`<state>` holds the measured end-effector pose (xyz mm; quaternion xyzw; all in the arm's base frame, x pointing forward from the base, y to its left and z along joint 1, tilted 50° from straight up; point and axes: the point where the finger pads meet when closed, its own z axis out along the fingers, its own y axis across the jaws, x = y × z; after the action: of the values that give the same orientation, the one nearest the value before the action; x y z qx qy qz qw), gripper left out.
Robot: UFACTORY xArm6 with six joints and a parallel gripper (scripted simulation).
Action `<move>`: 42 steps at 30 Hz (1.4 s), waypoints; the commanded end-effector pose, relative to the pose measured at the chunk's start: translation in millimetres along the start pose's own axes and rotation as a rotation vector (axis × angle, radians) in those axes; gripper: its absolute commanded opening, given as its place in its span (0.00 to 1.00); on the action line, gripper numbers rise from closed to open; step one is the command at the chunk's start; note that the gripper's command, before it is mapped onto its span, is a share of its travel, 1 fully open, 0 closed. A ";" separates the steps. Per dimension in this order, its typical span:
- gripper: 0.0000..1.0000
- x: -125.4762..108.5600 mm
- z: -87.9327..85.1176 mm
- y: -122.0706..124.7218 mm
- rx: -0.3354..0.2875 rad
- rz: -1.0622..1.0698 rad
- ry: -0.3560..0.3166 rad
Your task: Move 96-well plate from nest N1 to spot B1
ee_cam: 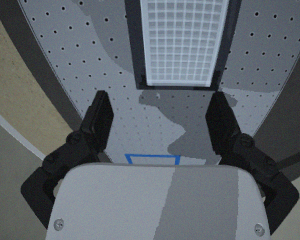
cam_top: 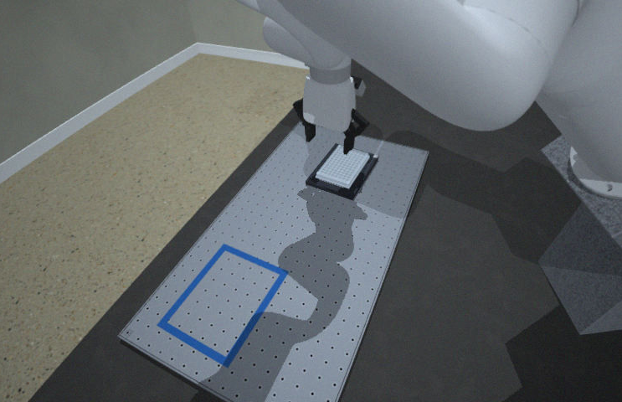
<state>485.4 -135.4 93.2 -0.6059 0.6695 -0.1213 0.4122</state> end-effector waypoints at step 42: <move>1.00 31.9 19.1 21.8 -0.027 -0.020 -0.012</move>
<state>479.8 -154.7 58.3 -0.6191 0.6623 -0.1118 0.4068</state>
